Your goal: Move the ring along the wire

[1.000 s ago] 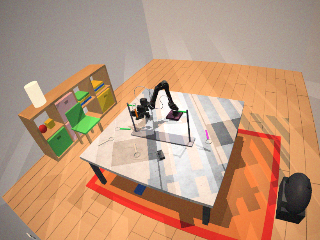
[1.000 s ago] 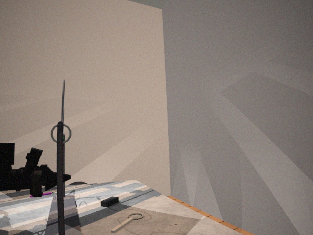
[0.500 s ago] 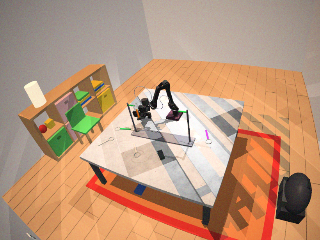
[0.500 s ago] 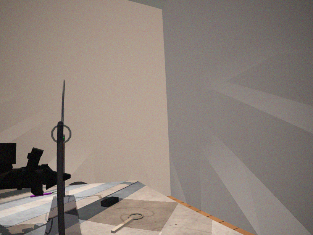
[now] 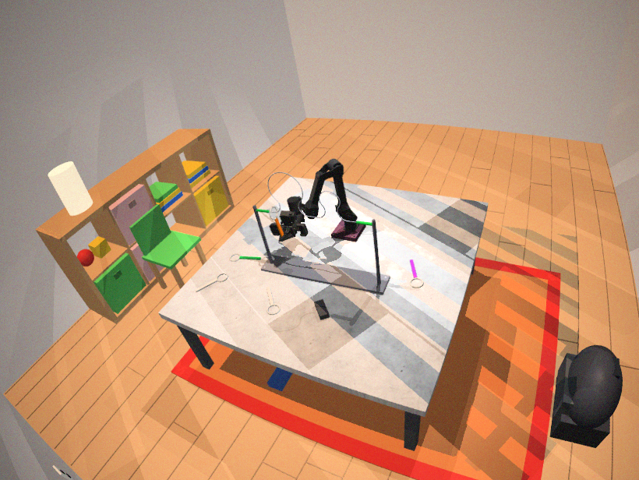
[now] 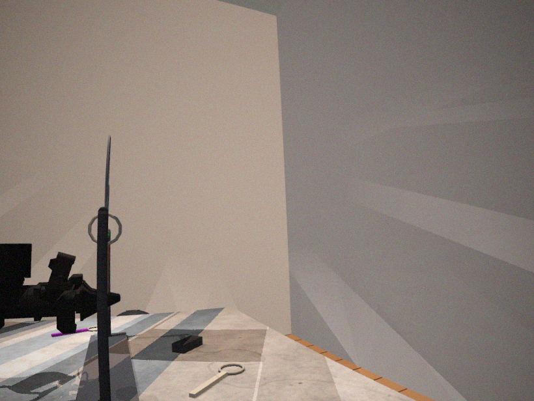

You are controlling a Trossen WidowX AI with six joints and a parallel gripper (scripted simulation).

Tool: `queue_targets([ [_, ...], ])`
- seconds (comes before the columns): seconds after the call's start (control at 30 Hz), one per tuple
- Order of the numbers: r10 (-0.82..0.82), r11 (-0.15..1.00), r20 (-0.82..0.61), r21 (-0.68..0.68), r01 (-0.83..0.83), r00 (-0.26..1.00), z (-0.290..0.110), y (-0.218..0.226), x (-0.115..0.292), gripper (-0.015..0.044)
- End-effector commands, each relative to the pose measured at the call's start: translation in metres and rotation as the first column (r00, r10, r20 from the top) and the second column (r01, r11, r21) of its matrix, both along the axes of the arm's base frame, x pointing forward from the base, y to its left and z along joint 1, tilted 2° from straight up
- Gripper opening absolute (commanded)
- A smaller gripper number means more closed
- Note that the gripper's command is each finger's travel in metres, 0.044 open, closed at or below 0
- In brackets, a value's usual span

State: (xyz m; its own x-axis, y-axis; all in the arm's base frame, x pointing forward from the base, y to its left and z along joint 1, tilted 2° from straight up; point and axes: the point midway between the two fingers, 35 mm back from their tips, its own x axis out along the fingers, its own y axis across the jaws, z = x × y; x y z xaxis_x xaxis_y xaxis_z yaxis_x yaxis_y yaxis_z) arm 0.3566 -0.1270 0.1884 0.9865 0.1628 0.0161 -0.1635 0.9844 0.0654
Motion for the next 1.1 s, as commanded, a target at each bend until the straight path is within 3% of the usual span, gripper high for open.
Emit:
queue_targets([
  [0.0, 0.001, 0.999, 0.001, 0.049, -0.001, 1.000, 0.004, 0.011, -0.002, -0.0150],
  [0.5, 0.020, 0.953, -0.045, 0.304, -0.005, 0.999, 0.015, 0.057, -0.010, -0.0150],
  [1.07, 0.146, 0.856, -0.219, 0.516, -0.012, 0.965, 0.039, 0.089, -0.039, -0.0150],
])
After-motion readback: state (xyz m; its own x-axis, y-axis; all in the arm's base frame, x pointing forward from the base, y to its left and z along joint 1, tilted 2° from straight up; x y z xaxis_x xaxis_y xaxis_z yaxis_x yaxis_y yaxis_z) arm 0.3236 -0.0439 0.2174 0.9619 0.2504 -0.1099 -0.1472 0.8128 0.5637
